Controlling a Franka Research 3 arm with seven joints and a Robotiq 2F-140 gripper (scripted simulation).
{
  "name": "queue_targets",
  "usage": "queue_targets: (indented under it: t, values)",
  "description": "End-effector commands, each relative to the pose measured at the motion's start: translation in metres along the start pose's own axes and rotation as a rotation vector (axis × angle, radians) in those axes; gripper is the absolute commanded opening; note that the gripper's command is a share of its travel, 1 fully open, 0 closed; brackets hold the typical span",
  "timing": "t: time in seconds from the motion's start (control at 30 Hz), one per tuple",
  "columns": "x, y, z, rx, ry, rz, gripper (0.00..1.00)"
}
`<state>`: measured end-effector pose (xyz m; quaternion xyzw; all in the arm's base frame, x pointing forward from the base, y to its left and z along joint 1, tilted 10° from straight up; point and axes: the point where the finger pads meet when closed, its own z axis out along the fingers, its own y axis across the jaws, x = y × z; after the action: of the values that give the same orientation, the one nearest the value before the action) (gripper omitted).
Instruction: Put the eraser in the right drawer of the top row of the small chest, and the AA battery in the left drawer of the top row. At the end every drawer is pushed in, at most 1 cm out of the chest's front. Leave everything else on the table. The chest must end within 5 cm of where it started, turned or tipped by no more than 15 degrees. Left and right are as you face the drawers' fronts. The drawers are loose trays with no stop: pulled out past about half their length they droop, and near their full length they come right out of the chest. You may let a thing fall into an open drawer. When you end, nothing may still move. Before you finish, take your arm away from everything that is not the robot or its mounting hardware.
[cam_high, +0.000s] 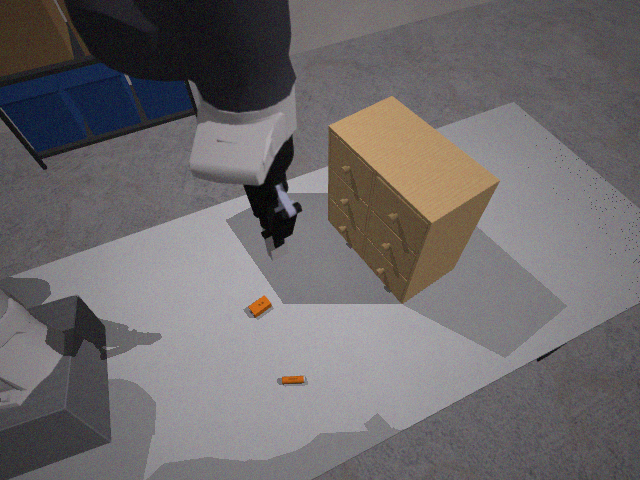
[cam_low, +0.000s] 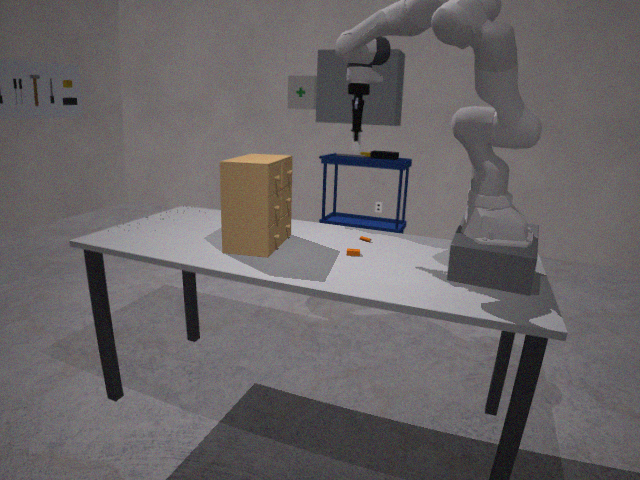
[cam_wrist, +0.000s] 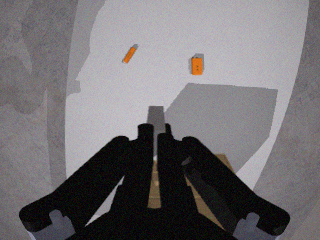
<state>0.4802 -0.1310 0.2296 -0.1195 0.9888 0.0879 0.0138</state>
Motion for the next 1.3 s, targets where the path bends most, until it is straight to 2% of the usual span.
queue_targets:
  t: [0.0,0.17,0.23,0.3,0.33,0.37,0.4,0.47,0.5,0.57,0.93,1.27]
  values:
    - [0.000,0.001,-0.001,-0.001,0.002,0.004,0.00]
    - [-0.001,0.005,0.000,0.000,0.003,0.002,0.00]
    - [-0.005,0.031,0.002,-0.001,0.013,0.007,0.00]
    - [-0.010,0.075,0.002,0.000,0.020,0.011,0.00]
    - [-0.010,0.075,0.002,0.000,0.020,0.011,0.00]
    - [-0.012,0.098,0.001,0.001,0.018,0.011,0.00]
    - [-0.012,0.098,0.001,0.001,0.018,0.011,0.00]
    - [-0.015,0.136,-0.002,0.000,0.008,0.007,0.00]
    - [-0.015,0.136,-0.002,0.000,0.008,0.007,0.00]
    - [-0.016,0.152,-0.004,-0.001,0.002,0.004,0.00]
    - [-0.018,0.153,-0.002,-0.001,-0.018,0.004,0.00]
    - [-0.031,0.153,0.011,0.000,-0.150,0.004,0.00]
